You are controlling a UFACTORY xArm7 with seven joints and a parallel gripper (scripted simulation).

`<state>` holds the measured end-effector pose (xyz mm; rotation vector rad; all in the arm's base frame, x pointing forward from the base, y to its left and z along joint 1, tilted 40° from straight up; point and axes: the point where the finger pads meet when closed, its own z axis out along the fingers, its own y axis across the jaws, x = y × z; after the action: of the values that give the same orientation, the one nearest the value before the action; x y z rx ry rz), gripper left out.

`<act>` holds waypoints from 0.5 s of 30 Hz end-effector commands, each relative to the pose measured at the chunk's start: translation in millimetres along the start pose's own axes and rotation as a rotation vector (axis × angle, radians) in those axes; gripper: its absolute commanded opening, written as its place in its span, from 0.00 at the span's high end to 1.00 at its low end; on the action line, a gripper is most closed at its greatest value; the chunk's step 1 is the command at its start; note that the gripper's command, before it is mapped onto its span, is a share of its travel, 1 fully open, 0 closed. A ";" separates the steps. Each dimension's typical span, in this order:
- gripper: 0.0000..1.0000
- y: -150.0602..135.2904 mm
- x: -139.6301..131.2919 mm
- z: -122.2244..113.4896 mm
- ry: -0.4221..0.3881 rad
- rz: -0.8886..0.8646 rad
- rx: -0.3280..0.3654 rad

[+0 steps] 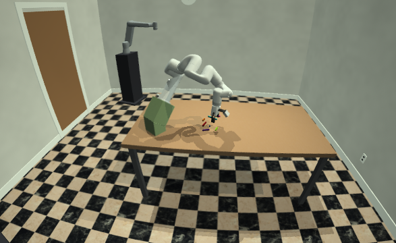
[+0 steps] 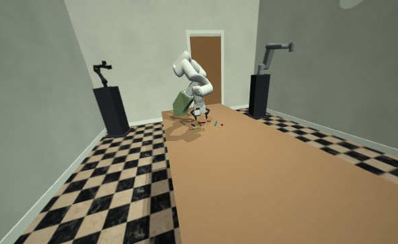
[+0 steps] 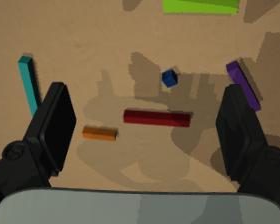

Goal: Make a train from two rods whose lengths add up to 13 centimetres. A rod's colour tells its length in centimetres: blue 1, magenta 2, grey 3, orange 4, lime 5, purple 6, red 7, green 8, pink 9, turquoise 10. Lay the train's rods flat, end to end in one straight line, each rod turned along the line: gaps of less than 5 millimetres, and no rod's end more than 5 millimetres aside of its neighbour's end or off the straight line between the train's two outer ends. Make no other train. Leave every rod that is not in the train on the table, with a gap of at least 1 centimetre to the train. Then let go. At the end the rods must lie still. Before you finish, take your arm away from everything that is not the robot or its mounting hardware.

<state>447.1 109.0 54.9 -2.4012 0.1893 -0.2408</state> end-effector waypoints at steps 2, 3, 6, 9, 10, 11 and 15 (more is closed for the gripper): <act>0.00 -20.0 -17.8 -1.2 -0.008 0.197 0.017; 0.00 -22.8 -20.7 -1.2 -0.012 0.227 0.020; 0.00 -31.1 -29.0 -1.1 -0.025 0.318 0.029; 0.00 -39.0 -37.0 -1.0 -0.037 0.410 0.036; 0.00 -41.5 -39.7 -1.0 -0.041 0.440 0.038; 0.00 -41.5 -39.7 -1.0 -0.041 0.440 0.038; 0.00 -52.4 -51.1 -0.8 -0.057 0.578 0.044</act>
<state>410.5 147.8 77.1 -2.2496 0.6637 0.0351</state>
